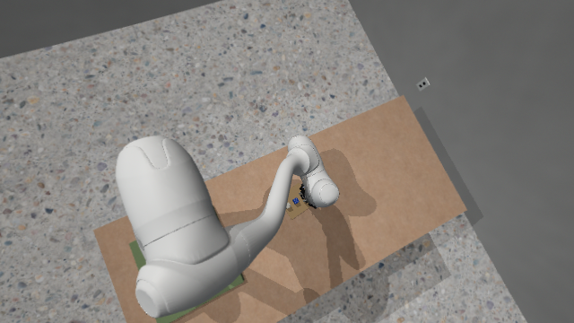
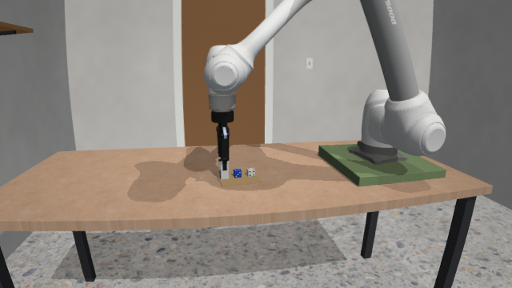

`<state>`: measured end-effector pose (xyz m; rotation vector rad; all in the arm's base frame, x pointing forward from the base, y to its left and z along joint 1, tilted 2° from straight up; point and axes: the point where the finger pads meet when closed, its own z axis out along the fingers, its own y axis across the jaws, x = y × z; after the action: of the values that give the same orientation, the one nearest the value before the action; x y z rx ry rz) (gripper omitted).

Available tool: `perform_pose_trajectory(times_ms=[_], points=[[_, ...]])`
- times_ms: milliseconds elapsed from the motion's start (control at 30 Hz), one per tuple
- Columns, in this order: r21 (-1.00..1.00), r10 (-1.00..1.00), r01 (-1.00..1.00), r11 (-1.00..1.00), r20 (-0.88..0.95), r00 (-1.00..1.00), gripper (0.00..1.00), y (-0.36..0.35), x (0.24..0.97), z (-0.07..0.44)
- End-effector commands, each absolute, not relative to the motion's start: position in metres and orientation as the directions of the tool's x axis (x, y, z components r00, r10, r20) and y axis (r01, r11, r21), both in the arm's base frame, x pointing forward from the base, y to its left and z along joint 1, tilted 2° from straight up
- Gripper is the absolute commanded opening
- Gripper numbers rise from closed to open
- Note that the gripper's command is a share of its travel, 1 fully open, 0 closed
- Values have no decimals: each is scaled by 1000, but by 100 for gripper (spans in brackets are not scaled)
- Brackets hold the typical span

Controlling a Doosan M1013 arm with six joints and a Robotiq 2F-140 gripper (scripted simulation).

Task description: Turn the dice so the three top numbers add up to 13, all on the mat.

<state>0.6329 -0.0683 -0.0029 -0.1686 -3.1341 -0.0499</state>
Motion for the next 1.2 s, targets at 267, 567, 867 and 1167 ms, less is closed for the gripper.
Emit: perform_pose_trajectory(times_ms=[267, 567, 867, 1167], points=[[32, 107, 107, 994, 4, -994, 25, -68, 633, 0], [32, 107, 107, 994, 4, -994, 25, -69, 633, 24], [32, 107, 107, 994, 4, -994, 25, -70, 633, 67], [32, 107, 107, 994, 4, -994, 25, -71, 633, 87]])
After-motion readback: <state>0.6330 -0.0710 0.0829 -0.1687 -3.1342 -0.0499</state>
